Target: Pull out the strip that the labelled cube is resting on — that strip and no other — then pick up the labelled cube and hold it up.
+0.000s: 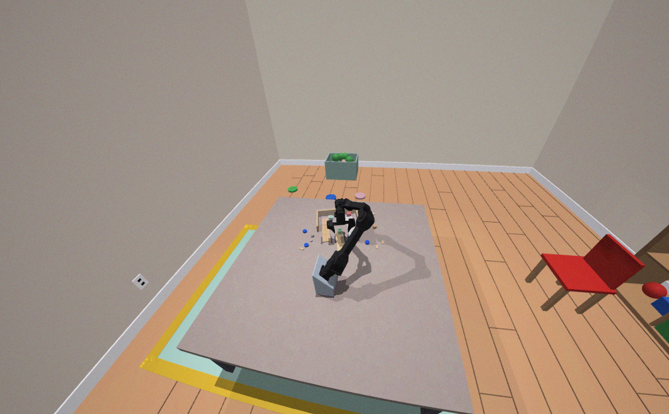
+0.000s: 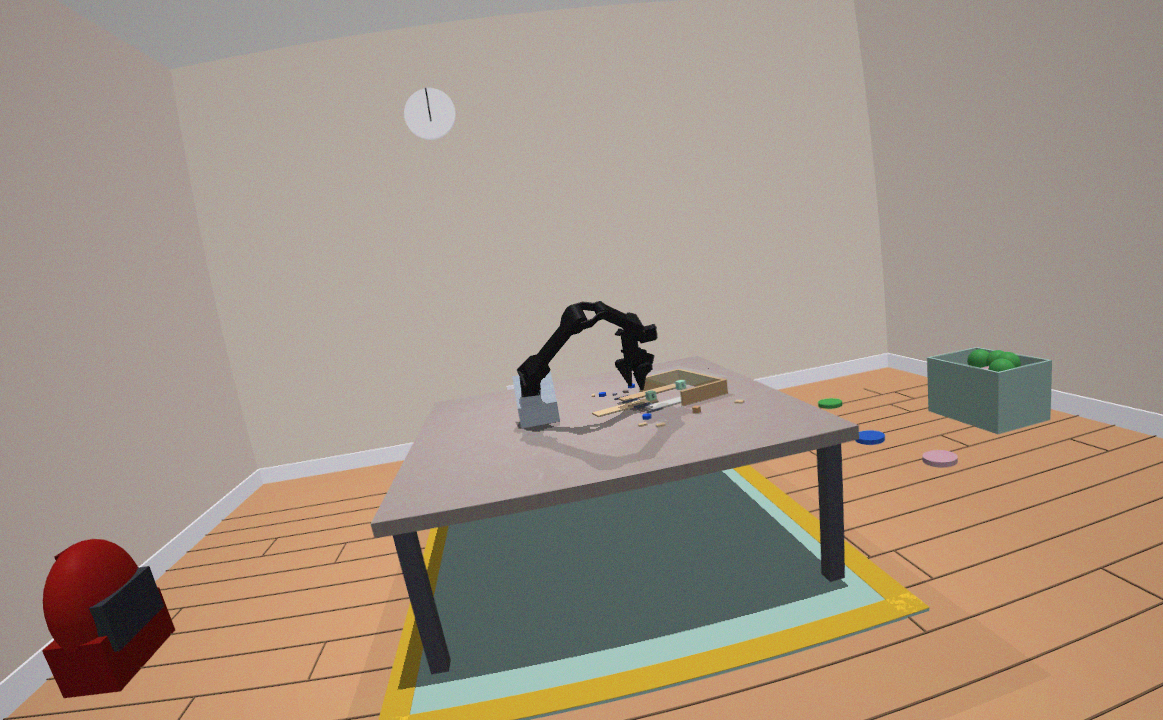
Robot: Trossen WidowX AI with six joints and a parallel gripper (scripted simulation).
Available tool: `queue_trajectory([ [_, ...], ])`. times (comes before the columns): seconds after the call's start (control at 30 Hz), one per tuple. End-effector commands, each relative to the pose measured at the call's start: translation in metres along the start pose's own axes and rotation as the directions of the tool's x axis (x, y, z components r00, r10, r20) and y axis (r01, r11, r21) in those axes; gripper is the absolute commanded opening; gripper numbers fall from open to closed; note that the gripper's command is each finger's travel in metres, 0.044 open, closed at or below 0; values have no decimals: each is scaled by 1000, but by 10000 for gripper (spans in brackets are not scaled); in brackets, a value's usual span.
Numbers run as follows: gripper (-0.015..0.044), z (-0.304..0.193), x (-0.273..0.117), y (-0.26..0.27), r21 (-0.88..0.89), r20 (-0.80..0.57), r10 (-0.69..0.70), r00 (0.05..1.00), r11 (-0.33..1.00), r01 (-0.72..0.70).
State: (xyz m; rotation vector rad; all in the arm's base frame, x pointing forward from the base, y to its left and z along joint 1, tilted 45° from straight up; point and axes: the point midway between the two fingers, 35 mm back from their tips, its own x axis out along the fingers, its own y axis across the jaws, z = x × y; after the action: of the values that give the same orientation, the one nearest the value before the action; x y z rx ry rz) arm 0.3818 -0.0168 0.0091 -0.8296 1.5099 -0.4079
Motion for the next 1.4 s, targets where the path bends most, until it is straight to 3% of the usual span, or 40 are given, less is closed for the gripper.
queue_trajectory([
  [0.0,440,14,0,2,3,-4,5,1000,1000,-5],
  [0.37,440,59,-2,7,5,-2,6,1000,1000,-6],
  [0.63,250,59,8,7,5,-2,6,1000,1000,-6],
  [1.37,250,59,44,7,5,-2,4,1000,1000,-4],
])
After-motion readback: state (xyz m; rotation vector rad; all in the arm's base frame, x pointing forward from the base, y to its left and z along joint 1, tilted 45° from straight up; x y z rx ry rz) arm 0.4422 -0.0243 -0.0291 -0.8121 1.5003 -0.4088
